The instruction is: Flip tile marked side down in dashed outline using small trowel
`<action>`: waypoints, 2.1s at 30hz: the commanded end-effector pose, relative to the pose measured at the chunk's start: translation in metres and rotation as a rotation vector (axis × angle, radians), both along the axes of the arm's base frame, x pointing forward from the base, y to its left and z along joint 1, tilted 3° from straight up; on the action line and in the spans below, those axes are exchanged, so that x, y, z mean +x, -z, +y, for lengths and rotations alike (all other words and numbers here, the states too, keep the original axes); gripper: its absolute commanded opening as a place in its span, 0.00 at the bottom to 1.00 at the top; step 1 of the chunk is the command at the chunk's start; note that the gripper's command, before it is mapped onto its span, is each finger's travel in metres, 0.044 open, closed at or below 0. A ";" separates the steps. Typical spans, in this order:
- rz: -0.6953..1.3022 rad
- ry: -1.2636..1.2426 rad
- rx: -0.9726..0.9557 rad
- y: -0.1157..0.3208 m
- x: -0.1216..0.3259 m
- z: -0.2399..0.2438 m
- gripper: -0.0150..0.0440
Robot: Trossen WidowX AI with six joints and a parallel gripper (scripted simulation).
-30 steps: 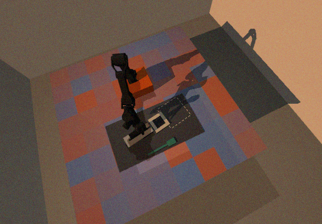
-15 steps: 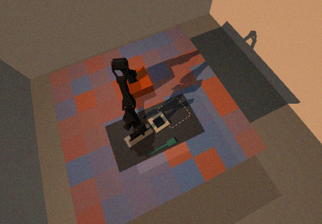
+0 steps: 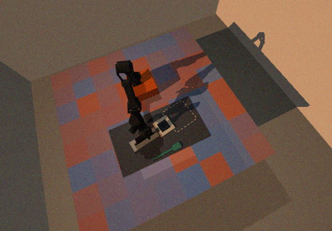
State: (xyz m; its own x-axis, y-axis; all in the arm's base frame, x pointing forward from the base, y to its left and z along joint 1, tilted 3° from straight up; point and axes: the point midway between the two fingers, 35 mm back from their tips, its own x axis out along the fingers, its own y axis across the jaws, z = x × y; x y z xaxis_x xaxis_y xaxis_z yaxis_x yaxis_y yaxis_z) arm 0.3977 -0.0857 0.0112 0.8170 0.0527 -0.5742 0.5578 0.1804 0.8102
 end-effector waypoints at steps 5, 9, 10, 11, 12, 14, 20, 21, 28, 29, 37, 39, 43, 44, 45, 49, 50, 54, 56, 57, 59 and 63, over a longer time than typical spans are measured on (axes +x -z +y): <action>-0.001 -0.003 -0.003 0.000 -0.001 0.014 0.25; -0.001 -0.003 -0.002 0.000 -0.002 0.021 0.25; -0.001 -0.003 -0.002 0.000 -0.003 0.022 0.25; -0.001 -0.003 -0.002 0.000 -0.003 0.024 0.25; -0.001 -0.003 -0.002 0.000 -0.003 0.025 0.25; -0.001 -0.003 -0.001 0.000 -0.004 0.029 0.25; -0.002 -0.002 0.000 0.001 -0.006 0.038 0.25; -0.002 -0.002 0.000 0.001 -0.006 0.040 0.25; -0.002 -0.003 0.003 0.000 -0.008 0.046 0.25; -0.001 -0.003 0.011 -0.001 -0.008 0.046 0.25; 0.012 -0.010 0.097 -0.011 -0.008 0.041 0.25; 0.013 -0.011 0.102 -0.014 -0.008 0.042 0.25; 0.013 -0.011 0.103 -0.021 -0.009 0.044 0.25; 0.013 -0.011 0.103 -0.023 -0.009 0.045 0.25; 0.013 -0.011 0.103 -0.024 -0.009 0.046 0.25; 0.013 -0.011 0.103 -0.031 -0.010 0.050 0.25; 0.013 -0.011 0.103 -0.033 -0.011 0.051 0.25; 0.013 -0.011 0.104 -0.039 -0.012 0.055 0.25; 0.013 -0.011 0.104 -0.042 -0.012 0.058 0.25; 0.013 -0.011 0.104 -0.044 -0.013 0.059 0.25; 0.013 -0.011 0.105 -0.046 -0.013 0.062 0.25; 0.013 -0.011 0.105 -0.052 -0.015 0.069 0.25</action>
State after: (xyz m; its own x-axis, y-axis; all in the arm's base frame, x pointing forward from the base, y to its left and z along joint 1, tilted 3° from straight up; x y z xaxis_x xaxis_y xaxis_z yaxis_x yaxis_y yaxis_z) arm 0.3803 -0.0225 0.0514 0.7943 0.1195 -0.5956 0.5872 0.1006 0.8032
